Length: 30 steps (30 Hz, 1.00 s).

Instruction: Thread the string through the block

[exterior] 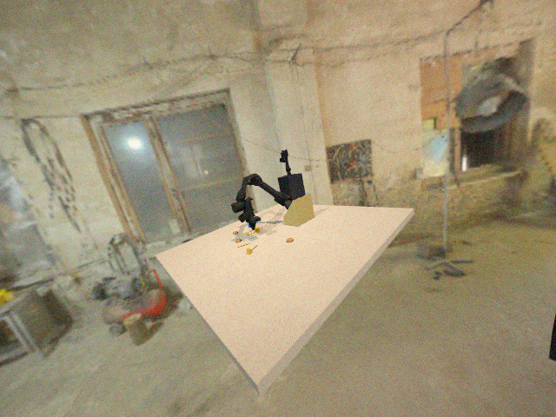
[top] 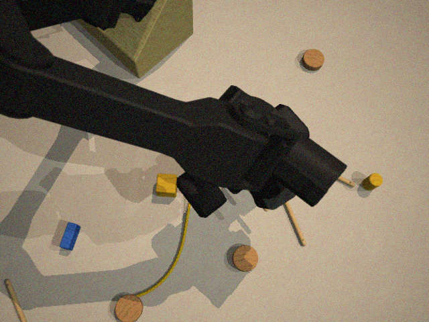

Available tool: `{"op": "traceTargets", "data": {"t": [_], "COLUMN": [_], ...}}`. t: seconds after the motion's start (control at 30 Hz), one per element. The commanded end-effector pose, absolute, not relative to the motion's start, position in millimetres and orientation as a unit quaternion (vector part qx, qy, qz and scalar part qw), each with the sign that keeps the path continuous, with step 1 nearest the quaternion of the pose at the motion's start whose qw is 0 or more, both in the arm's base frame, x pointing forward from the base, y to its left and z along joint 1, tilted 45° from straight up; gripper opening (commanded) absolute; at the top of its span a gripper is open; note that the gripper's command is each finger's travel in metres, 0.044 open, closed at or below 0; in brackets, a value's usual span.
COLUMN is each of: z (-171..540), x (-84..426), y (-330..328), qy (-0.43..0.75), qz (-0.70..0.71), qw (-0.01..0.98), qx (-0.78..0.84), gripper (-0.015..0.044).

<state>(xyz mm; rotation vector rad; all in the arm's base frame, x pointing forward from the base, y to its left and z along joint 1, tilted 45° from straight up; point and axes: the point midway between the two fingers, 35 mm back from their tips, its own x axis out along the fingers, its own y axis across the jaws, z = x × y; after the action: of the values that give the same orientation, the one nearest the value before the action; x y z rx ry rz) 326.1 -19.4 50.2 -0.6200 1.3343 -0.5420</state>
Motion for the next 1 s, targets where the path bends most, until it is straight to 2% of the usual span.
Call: {"op": "traceTargets", "data": {"t": [0.0, 0.5, 0.97], "z": [52, 59, 65], "x": [329, 340, 350], "y": [-21, -26, -30], "qy": [0.583, 0.482, 0.355], "qz": [-0.285, -0.433, -0.542], "qw": [0.725, 0.761, 0.743], "qx": [-0.232, -0.026, 0.169], "gripper": [0.0, 0.0, 0.0]}}
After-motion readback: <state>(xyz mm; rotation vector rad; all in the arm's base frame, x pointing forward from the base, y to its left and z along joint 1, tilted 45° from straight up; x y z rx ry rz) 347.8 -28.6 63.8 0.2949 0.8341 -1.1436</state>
